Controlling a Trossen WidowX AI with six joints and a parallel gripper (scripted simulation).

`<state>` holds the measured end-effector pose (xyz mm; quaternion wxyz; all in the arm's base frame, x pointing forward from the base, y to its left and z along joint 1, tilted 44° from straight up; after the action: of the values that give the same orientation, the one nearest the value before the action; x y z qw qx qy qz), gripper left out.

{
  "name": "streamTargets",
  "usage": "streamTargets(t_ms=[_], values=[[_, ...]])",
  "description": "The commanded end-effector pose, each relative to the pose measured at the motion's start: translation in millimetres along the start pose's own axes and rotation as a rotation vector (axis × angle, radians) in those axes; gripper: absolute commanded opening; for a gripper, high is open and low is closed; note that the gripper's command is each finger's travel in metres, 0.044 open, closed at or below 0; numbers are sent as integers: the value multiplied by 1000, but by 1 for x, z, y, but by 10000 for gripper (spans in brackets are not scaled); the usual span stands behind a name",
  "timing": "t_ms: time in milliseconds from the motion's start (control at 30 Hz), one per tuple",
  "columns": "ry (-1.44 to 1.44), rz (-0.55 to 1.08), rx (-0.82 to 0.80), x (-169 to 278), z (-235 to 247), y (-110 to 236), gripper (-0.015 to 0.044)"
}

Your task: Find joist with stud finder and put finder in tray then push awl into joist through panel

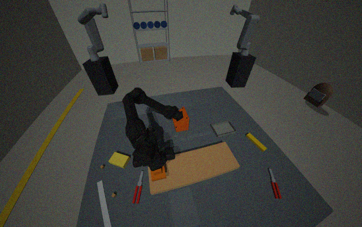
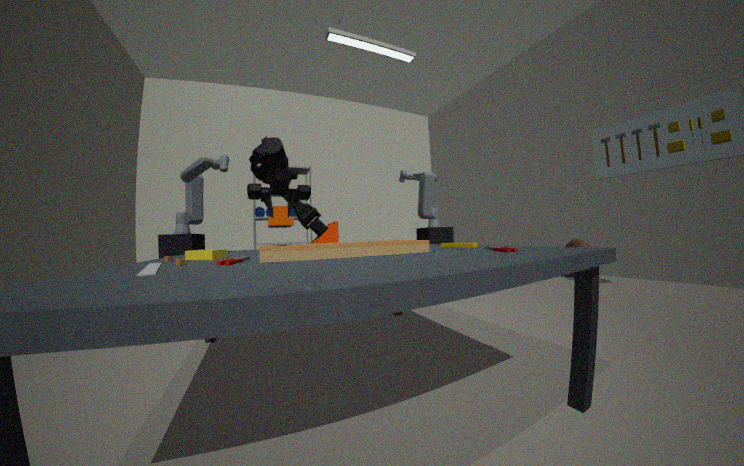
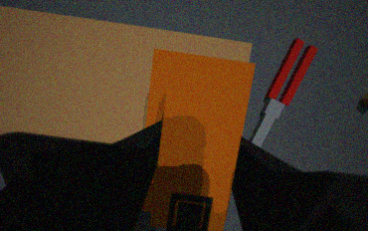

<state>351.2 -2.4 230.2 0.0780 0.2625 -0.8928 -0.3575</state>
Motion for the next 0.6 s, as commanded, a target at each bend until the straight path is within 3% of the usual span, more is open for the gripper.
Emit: streamTargets(t_ms=[0,567], values=[[2,-6,-5,0,1,-5,0],[3,-7,-2,8,2,-29,0]])
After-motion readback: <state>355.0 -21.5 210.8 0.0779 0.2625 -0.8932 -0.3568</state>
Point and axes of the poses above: the point midway between the two fingers, 35 mm back from their tips, its own y axis back along the fingers, its own z axis across the jaws, x = y × z, the point moved 4 cm from there along y, back along the fingers, and after that the axes turned 13 degrees about y, right-handed, at the moved point
